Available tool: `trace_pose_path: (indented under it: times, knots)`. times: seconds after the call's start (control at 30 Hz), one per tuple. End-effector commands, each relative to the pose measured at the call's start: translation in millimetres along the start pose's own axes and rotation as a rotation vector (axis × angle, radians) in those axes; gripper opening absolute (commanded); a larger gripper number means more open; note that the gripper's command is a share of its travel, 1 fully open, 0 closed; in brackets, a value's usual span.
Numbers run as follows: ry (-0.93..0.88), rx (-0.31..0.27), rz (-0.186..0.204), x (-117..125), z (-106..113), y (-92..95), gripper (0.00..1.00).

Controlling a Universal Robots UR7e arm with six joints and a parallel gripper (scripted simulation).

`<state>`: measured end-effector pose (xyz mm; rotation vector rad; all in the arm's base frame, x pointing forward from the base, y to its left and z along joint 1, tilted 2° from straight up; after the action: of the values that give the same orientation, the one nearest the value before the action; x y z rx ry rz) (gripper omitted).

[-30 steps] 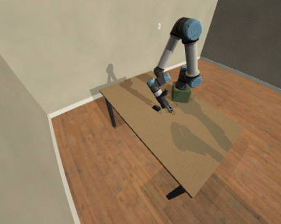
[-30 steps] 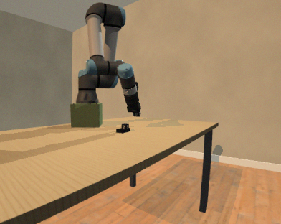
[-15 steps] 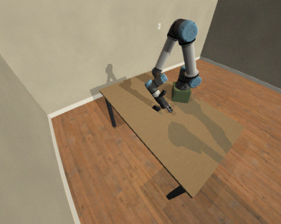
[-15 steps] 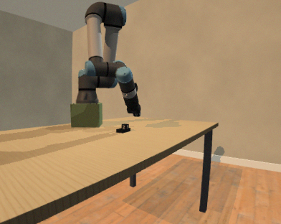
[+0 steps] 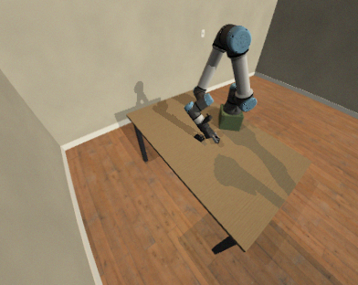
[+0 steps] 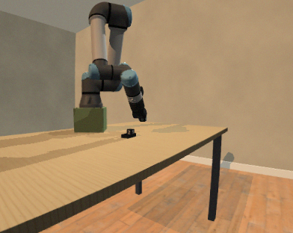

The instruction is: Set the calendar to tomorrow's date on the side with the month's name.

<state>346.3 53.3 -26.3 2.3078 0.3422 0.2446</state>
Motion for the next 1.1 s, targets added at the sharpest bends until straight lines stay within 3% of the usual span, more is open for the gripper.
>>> trace_pose_path:
  times: [0.0,1.07]
  knots:
    - [0.000,0.000,0.000,0.0,2.5,-2.3,0.57]
    - [0.000,0.000,0.000,-2.7,33.5,-33.4,0.57]
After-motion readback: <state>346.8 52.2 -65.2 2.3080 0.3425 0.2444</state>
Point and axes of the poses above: the point where the finger pads meet when closed, its own y axis back along the fingers, its own x axis across the jaws, z = x × y, the point moved 4 cm from there along y, back along the fingers, and after that the axes turned 5 degrees about y, right-handed, at the moved point
